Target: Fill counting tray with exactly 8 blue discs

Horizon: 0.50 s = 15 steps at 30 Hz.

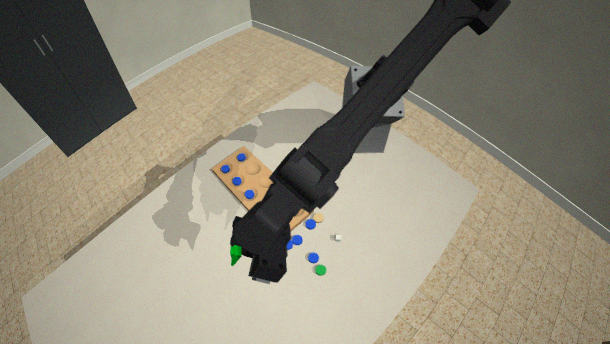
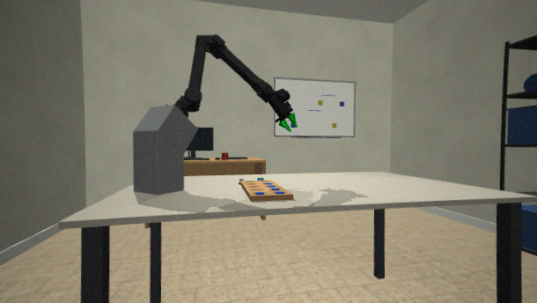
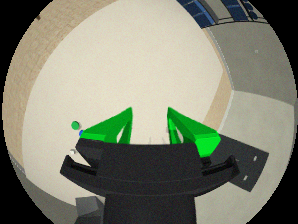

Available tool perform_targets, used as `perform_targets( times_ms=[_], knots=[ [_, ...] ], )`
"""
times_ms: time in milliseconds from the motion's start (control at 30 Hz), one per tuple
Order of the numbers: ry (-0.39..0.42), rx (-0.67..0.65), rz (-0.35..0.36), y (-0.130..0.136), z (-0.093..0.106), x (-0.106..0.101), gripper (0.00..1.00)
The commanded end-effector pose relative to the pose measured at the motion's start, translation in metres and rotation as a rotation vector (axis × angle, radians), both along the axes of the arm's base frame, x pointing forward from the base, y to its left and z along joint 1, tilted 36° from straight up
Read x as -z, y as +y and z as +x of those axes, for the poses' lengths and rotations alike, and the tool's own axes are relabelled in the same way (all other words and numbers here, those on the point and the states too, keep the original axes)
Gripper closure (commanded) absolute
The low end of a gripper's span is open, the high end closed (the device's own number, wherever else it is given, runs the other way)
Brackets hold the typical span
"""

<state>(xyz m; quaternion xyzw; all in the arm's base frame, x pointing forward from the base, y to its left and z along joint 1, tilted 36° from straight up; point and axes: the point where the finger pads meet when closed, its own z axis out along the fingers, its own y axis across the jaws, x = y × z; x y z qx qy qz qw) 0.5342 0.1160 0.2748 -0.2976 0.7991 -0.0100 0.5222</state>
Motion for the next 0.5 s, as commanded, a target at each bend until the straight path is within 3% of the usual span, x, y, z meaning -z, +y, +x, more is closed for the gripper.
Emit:
perform_targets(
  times_ms=[0, 100, 133, 300, 333, 467],
  knots=[
    [-0.058, -0.009, 0.000, 0.005, 0.013, -0.026, 0.54],
    [-0.057, -0.008, 0.003, 0.005, 0.013, -0.026, 0.54],
    [0.056, -0.095, -0.065, 0.023, -0.007, 0.034, 0.54],
    [0.056, -0.091, -0.067, 0.022, -0.007, 0.034, 0.54],
    [0.100, -0.168, -0.114, 0.037, -0.017, 0.062, 0.54],
    [0.099, -0.164, -0.117, 0.036, -0.016, 0.061, 0.54]
  ],
)
